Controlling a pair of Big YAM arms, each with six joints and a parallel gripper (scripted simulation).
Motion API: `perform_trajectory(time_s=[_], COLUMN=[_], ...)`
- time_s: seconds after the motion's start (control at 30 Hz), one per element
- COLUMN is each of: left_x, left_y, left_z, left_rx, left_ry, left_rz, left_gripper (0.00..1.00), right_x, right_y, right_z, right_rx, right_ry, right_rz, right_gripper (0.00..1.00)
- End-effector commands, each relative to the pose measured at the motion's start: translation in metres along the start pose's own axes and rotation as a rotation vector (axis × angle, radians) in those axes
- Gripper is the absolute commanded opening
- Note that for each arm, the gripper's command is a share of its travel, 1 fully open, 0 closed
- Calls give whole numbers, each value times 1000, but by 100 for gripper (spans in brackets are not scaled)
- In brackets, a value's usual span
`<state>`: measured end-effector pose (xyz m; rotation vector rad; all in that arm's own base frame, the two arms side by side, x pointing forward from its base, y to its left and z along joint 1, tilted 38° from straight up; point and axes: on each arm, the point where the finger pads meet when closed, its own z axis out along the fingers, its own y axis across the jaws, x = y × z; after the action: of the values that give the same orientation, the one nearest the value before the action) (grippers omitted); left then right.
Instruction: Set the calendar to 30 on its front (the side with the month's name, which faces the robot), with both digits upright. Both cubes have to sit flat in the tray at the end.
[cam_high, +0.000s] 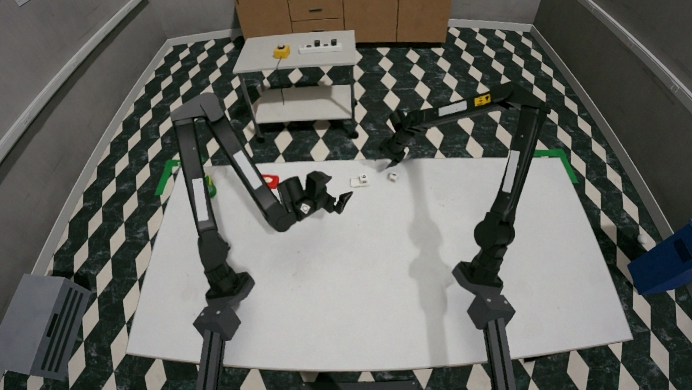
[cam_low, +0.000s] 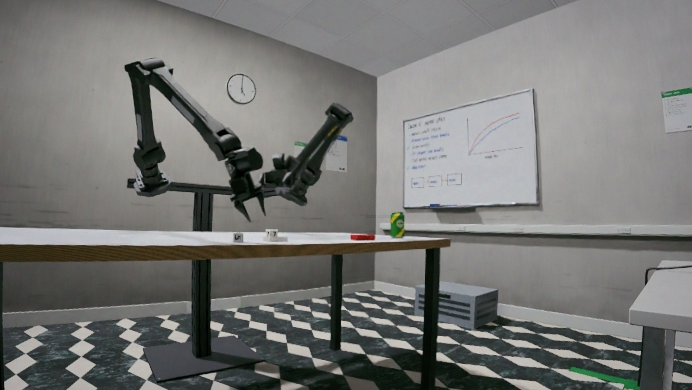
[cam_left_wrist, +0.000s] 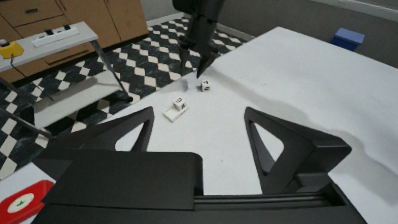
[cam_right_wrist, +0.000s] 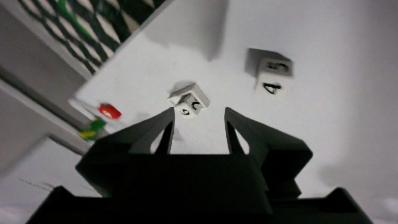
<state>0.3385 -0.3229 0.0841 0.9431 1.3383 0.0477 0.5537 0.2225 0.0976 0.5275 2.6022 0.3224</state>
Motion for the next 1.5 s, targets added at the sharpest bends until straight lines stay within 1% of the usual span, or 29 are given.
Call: perform_trajectory(time_s=[0.0, 0.03, 0.1, 0.13, 0.23, 0.6, 0.67, 0.7, 0.73, 0.83, 1.0, 1.17, 1.23, 1.27, 1.33, 1.47], left_x=[-5, -5, -5, -5, -5, -5, -5, -5, -5, -5, -5, -5, -5, -5, -5, -5], left_y=[1, 1, 1, 1, 1, 1, 1, 1, 1, 1, 1, 1, 1, 1, 1, 1], left_z=[0, 0, 0, 0, 0, 0, 0, 0, 0, 0, 0, 0, 0, 0, 0, 0], left_rx=[-6, -6, -6, -6, -6, -6, -6, -6, -6, -6, -6, -6, -6, -6, -6, -6], left_ry=[-13, -13, -13, -13, -13, -13, -13, -13, -13, -13, -13, -13, -13, -13, -13, -13], left_rz=[-6, -6, -6, -6, -6, -6, -6, -6, -6, -6, -6, -6, -6, -6, -6, -6], left_gripper=[100, 100, 100, 100, 100, 100, 100, 100, 100, 100, 100, 100, 100, 100, 100, 100], right_x=[0, 2, 2, -4, 11, 31, 31, 27, 34, 40, 48, 55, 55, 55, 59, 62], right_y=[30, 33, 33, 27, 40, 54, 54, 51, 55, 58, 60, 59, 59, 58, 57, 55], right_z=[3, 4, 4, 6, 11, 26, 26, 28, 28, 33, 38, 42, 42, 43, 44, 45], right_rx=[-41, -39, -39, -31, -22, 48, 48, 60, 63, 101, 159, 231, 231, 243, 289, 368], right_ry=[-3, -5, -5, -8, 0, 10, 10, 13, 16, 30, 56, 100, 100, 111, 144, 203], right_rz=[-256, -301, -301, -333, -512, -994, -994, -1033, -1088, -1257, -1469, -1692, -1692, -1739, -1864, -2037], right_gripper=[53, 53, 53, 53, 53, 53, 53, 53, 53, 53, 53, 53, 53, 53, 53, 53])
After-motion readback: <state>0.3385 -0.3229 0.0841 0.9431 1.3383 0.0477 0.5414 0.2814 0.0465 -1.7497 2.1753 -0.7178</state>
